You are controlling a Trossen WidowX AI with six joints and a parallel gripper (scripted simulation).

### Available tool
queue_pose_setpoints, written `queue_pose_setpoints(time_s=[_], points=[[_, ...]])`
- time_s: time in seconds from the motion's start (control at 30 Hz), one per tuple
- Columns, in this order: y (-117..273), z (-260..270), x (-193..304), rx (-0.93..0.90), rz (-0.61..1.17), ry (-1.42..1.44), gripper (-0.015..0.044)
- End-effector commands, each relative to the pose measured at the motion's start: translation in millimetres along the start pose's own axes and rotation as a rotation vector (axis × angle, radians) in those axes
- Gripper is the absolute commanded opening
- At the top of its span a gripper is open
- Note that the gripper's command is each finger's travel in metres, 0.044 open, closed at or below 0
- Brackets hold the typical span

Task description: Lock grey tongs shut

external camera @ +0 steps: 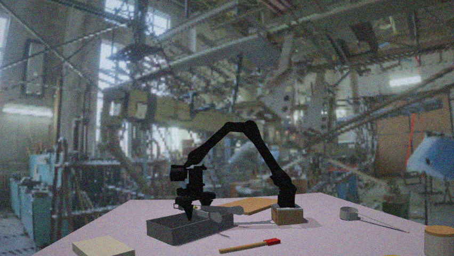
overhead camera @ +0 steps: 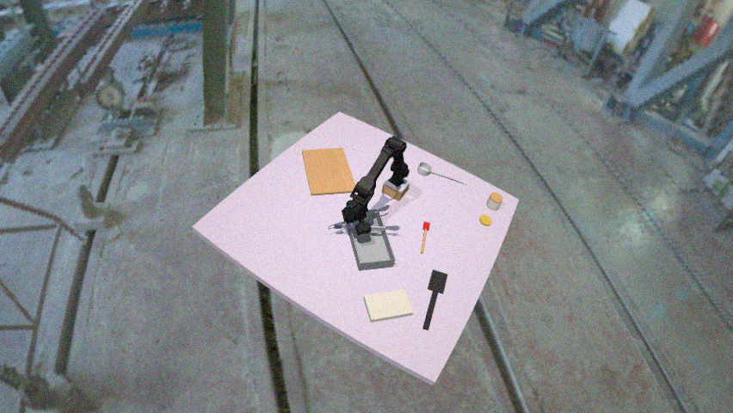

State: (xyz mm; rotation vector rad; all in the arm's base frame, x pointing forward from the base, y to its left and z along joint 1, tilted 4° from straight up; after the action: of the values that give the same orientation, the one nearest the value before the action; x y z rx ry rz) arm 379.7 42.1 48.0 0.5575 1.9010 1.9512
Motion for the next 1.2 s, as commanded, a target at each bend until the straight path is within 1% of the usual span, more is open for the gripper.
queue_pose_setpoints(time_s=[0.0,1.17], points=[[0.5,0.1,-0.2,0.000,0.000,0.000,0.0348],[0.5,0.1,-0.2,0.000,0.000,0.000,0.0115]])
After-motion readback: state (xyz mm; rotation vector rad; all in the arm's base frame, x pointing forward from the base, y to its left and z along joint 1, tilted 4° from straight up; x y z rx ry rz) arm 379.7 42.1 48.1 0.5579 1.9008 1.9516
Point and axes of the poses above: the point midway between the two fingers, 35 mm back from their tips, its own y axis back along the fingers, its own z axis across the jaws, x = y × z, the point moved 6 cm from there along y, back along the fingers, and after that the axes turned 2 degrees about y, right-handed, at the moved point
